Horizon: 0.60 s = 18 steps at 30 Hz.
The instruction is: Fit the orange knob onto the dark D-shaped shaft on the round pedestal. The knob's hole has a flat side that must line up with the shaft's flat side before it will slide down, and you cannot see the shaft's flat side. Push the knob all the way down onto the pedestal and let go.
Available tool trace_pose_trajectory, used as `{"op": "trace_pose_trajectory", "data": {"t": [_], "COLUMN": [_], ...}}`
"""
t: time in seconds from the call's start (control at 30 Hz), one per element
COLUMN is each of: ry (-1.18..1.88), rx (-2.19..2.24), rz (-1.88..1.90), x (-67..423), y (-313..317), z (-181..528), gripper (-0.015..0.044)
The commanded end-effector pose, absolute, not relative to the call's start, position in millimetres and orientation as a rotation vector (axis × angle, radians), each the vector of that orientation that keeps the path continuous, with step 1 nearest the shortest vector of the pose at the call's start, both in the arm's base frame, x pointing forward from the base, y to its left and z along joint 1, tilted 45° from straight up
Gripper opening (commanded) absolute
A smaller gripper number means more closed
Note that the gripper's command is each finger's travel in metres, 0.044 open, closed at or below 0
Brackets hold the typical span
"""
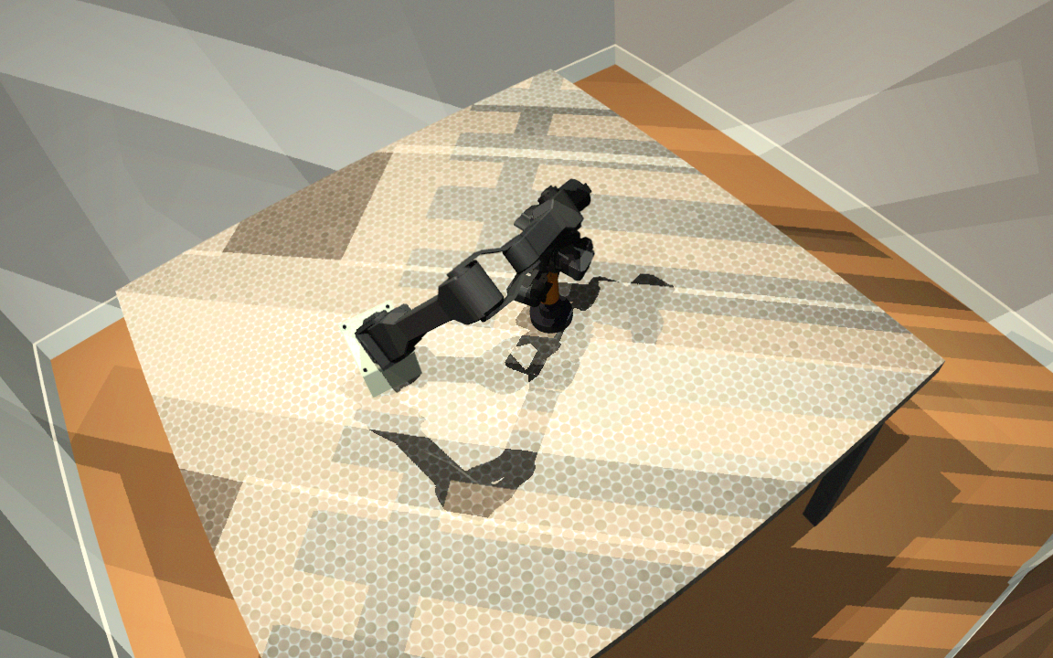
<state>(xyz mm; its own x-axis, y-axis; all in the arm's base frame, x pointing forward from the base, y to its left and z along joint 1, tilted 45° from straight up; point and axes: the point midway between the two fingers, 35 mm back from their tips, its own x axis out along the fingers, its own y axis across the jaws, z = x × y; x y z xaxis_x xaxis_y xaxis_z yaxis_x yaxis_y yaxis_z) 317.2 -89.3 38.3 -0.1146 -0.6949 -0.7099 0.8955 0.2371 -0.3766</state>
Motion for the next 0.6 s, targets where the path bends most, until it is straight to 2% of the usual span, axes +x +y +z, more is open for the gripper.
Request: {"op": "trace_pose_trajectory", "data": {"t": [0.0,0.57], "ry": [0.948,0.948], "rx": [0.3,0.3], "rz": [-1.396,-1.396], "x": [319.9,318.6], "y": [-87.4,-87.6], "z": [38.4,39.1], "gripper": [0.0,0.0]}}
